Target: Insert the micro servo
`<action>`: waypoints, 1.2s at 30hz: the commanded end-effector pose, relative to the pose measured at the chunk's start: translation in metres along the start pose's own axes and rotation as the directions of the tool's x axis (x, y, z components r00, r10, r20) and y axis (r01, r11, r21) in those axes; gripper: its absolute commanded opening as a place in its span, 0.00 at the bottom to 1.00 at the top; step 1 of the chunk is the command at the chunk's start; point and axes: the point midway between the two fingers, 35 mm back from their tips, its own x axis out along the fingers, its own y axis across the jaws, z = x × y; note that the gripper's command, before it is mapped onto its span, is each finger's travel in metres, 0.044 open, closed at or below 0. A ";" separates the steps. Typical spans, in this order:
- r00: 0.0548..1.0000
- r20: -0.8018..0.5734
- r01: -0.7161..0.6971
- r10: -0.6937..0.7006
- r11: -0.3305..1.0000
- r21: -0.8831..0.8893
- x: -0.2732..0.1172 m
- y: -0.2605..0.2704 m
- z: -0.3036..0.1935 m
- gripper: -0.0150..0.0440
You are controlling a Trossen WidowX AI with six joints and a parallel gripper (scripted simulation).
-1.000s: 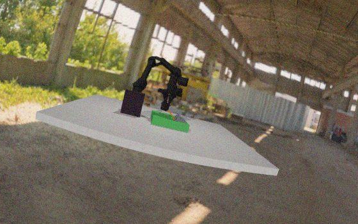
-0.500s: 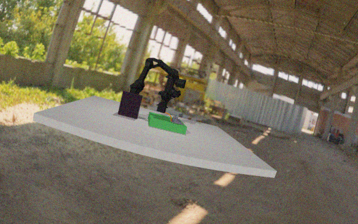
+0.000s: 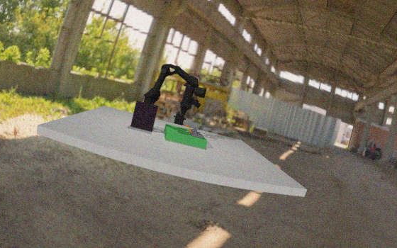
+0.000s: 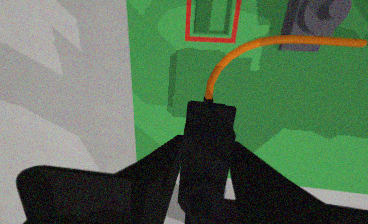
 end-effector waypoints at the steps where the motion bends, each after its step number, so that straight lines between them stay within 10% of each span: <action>1: 1.000 0.004 -0.003 0.003 1.000 -0.031 -0.001 0.001 0.001 0.25; 36: 1.000 0.010 -0.003 0.004 0.999 -0.036 -0.002 0.006 0.111 0.25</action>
